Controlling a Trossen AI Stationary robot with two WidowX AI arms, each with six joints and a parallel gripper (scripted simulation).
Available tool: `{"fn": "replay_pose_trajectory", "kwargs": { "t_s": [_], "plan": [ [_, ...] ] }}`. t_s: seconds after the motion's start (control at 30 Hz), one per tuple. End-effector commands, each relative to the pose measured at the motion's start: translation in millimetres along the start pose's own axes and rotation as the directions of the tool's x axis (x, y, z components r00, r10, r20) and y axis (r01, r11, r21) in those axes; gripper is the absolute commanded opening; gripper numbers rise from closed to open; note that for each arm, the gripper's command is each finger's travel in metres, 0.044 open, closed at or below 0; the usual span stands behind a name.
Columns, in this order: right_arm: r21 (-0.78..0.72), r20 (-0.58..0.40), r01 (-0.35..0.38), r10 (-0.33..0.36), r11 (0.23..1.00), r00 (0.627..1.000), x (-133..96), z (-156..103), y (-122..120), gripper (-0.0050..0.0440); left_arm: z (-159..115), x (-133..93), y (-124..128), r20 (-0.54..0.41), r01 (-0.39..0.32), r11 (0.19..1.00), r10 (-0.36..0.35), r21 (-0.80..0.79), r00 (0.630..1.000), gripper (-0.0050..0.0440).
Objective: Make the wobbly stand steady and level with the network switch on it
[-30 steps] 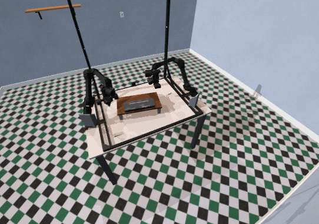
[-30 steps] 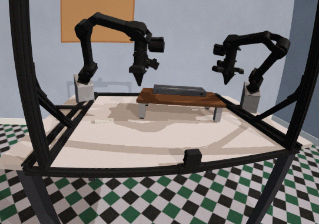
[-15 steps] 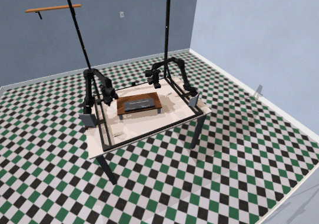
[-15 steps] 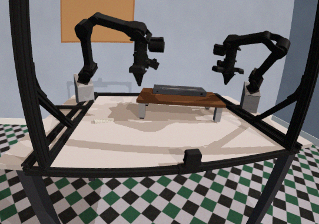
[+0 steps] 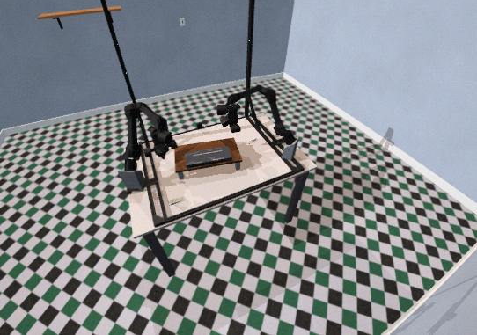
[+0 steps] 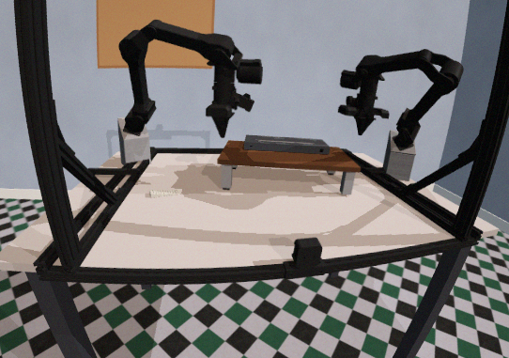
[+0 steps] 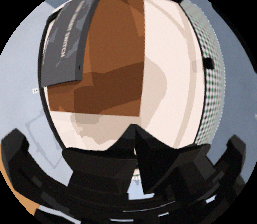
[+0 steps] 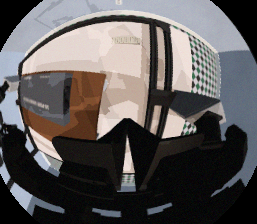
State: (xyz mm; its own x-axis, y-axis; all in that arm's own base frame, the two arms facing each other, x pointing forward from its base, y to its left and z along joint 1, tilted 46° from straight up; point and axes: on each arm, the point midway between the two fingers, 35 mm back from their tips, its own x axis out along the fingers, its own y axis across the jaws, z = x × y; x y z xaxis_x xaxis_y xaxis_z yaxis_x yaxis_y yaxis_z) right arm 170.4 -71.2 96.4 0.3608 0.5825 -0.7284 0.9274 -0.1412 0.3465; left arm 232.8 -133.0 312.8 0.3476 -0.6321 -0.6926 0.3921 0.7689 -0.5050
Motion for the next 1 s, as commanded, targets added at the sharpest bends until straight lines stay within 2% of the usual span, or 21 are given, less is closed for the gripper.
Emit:
{"fn": "replay_pose_trajectory", "kwargs": {
  "t_s": [0.0,0.97],
  "plan": [
    [0.0,0.0,0.0,0.0,1.0,1.0,0.0,0.0,0.0,0.0,-0.5,-0.3,-0.5,-0.001,0.003,1.0,-0.003,-0.004,1.0,0.0],
    [0.0,0.0,0.0,0.0,1.0,1.0,0.0,0.0,0.0,0.0,-0.5,-0.3,-0.5,-0.001,0.003,1.0,-0.003,-0.004,1.0,0.0]
  ]
}}
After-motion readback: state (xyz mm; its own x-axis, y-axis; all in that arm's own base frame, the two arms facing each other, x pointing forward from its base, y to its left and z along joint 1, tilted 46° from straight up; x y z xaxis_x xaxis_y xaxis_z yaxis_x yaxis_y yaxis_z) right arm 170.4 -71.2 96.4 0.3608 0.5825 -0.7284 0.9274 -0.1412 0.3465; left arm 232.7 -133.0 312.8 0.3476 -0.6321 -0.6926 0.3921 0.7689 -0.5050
